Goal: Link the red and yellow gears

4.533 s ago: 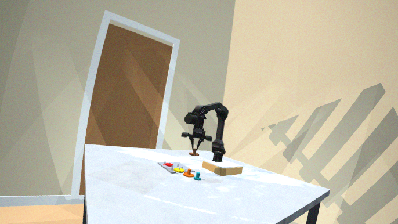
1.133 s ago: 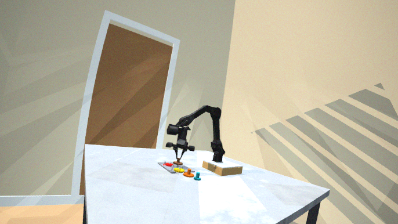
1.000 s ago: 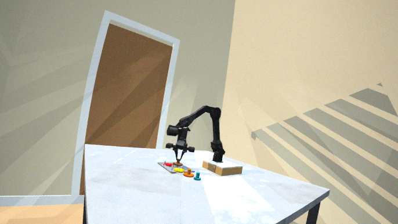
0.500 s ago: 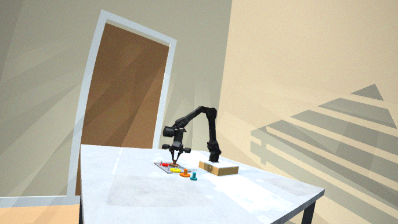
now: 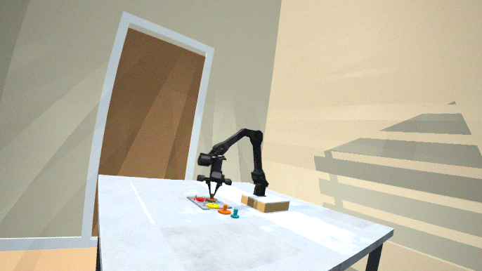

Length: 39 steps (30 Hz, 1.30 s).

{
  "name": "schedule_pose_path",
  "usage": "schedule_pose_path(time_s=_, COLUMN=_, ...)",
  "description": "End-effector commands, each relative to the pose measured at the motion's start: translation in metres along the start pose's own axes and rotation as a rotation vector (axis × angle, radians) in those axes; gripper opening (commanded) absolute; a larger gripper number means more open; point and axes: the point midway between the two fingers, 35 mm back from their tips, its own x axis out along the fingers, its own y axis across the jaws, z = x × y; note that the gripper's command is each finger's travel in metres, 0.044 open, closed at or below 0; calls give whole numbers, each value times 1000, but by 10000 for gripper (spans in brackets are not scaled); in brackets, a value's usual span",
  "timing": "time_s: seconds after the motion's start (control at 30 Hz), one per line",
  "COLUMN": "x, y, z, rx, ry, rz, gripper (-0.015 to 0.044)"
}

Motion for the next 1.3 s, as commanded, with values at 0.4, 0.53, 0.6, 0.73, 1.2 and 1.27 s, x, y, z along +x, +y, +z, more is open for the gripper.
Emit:
schedule_pose_path(time_s=0.4, x=3, y=0, z=1, rx=175, ry=2, rz=1, gripper=0)
schedule_pose_path(time_s=0.53, x=3, y=0, z=0, rx=242, ry=2, rz=1, gripper=0)
schedule_pose_path(time_s=0.6, x=4, y=0, z=0, rx=266, ry=2, rz=1, gripper=0)
schedule_pose_path(time_s=0.73, x=4, y=-1, z=0, rx=292, ry=2, rz=1, gripper=0)
schedule_pose_path(time_s=1.2, x=6, y=0, z=0, rx=115, ry=2, rz=1, gripper=0)
schedule_pose_path(time_s=1.27, x=6, y=0, z=0, rx=77, ry=2, rz=1, gripper=0)
